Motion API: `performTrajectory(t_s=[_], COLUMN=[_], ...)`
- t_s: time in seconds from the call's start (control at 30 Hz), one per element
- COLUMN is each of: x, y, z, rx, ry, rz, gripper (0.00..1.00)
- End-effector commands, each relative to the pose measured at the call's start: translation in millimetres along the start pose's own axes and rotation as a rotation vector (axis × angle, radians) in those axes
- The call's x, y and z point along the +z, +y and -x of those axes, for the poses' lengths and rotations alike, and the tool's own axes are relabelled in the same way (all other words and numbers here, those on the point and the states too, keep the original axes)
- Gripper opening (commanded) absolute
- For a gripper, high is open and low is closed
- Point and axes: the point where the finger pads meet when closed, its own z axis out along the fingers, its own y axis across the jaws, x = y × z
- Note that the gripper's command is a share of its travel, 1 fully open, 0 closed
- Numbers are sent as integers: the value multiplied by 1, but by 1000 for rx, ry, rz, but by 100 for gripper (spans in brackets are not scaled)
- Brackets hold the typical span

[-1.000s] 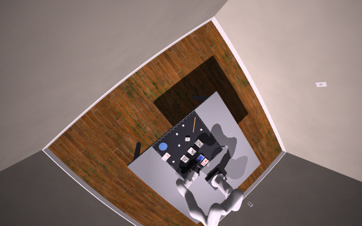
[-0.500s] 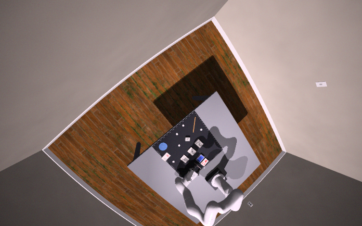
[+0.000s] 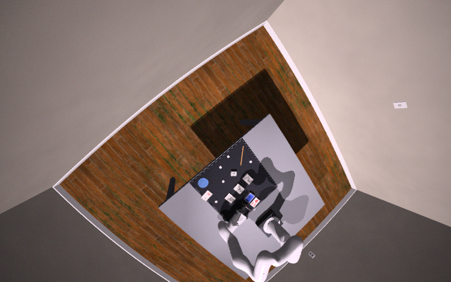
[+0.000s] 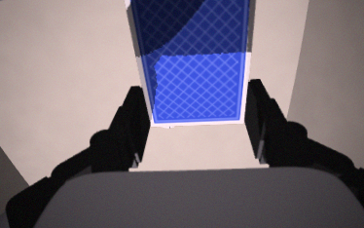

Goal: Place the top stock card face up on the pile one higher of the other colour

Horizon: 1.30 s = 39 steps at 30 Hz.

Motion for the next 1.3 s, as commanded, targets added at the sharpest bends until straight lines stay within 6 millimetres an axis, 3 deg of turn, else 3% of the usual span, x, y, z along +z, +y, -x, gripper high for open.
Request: performTrajectory(t_s=[0.0, 0.07, 0.1, 1.27], x=[0, 0, 0, 2], y=[0, 0, 0, 1], z=[0, 0, 0, -8], rx=[1, 1, 1, 1], ry=[0, 0, 0, 0], rz=[0, 0, 0, 0], gripper=[63, 63, 72, 72])
